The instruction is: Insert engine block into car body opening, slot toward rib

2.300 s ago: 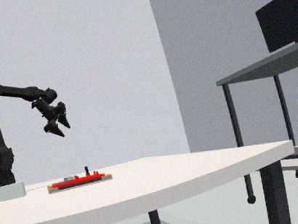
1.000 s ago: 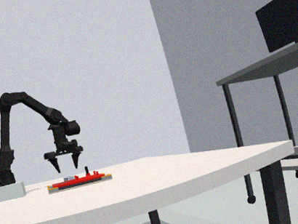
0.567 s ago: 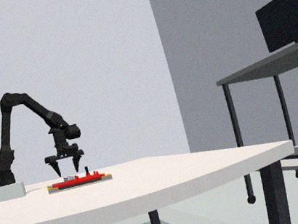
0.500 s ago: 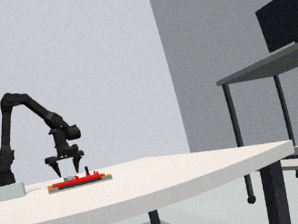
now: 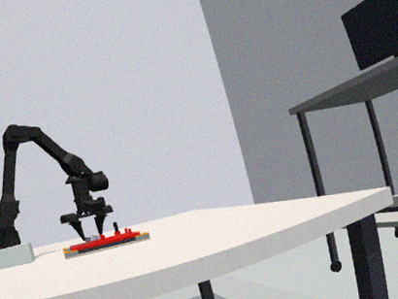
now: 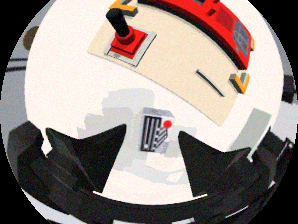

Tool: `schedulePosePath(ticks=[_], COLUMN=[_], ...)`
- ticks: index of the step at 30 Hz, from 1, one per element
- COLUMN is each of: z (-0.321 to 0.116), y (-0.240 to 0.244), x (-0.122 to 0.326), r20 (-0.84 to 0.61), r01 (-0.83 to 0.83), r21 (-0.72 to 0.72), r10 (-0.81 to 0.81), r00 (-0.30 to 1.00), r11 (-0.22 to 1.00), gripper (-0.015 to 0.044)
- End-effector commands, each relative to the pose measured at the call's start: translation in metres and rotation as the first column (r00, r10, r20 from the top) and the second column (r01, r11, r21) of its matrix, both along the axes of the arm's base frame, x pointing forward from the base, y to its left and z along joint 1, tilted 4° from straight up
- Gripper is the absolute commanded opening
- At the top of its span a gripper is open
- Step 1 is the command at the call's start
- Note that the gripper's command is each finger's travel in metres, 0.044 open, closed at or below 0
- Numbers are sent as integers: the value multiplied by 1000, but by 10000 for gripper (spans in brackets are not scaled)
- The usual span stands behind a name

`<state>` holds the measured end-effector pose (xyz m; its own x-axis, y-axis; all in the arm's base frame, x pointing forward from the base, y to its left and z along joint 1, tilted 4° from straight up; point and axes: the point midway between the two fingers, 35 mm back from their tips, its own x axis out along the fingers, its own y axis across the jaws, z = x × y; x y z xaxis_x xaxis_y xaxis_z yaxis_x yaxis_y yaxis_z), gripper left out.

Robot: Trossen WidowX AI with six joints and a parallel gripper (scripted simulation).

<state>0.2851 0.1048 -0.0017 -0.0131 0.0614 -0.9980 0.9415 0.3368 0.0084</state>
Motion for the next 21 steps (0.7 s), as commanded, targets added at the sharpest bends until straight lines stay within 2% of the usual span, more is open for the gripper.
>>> schedulePosePath(ticks=[1,3,12,17,21], z=[-2,-2,-2,5,17], y=[0,0,0,1,1], x=[-2,-2,-2,-1,0], r20=[-8,-8,-8,-7,-7], r01=[4,4,4,4,4], r21=[4,4,4,4,4], r10=[-4,-4,-4,-4,-4], r00=[1000,1000,1000,1000,1000], r11=[1000,1000,1000,1000,1000], gripper=[230,177,118,0,0])
